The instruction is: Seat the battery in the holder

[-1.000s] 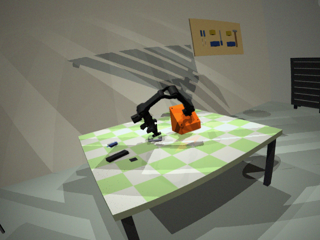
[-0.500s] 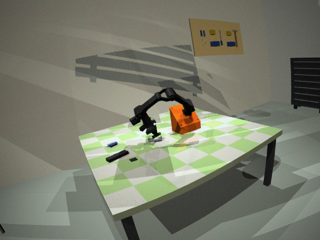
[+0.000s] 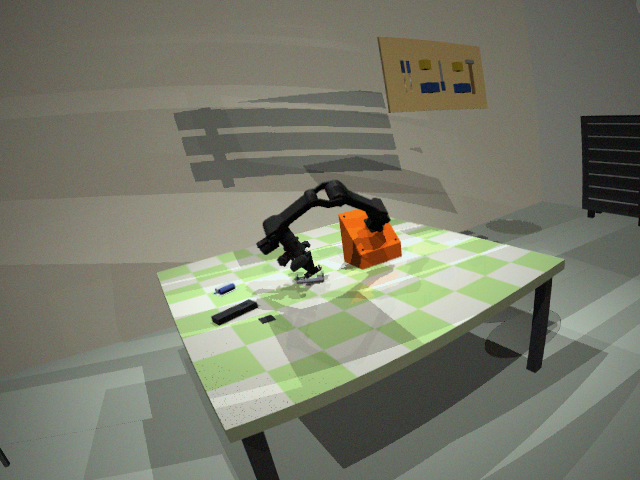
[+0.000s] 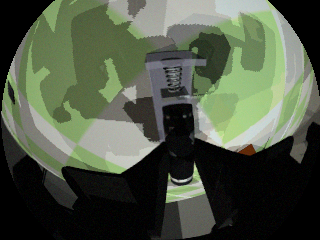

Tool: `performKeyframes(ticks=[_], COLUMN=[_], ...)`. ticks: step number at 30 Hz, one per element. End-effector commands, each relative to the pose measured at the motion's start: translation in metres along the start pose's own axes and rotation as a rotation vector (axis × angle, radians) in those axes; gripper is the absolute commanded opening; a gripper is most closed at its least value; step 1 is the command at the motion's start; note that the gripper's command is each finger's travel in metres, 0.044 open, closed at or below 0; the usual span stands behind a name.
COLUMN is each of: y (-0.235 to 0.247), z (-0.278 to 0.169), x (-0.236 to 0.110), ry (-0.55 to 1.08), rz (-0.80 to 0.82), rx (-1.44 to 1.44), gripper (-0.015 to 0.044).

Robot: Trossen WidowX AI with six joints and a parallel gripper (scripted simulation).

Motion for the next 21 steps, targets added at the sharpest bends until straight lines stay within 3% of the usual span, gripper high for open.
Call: performKeyframes(ticks=[1,21], y=[0.0015,0.0043], z=[0.0028,0.0121], x=[0.0005,-0.0007], ry=[0.017,0.033], rz=[-0.005,-0.012], rx=[-0.006,-0.009], gripper=[0.0069,0.0069])
Point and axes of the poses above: the point midway between the two fingers, 35 mm back from their tips, its own x axis out along the fingers, its own y axis across the jaws, z = x × y, the point moved 4 cm from there along -x, back along the fingers, and after that the axes turned 15 degrees about x, right-handed, at the moved point
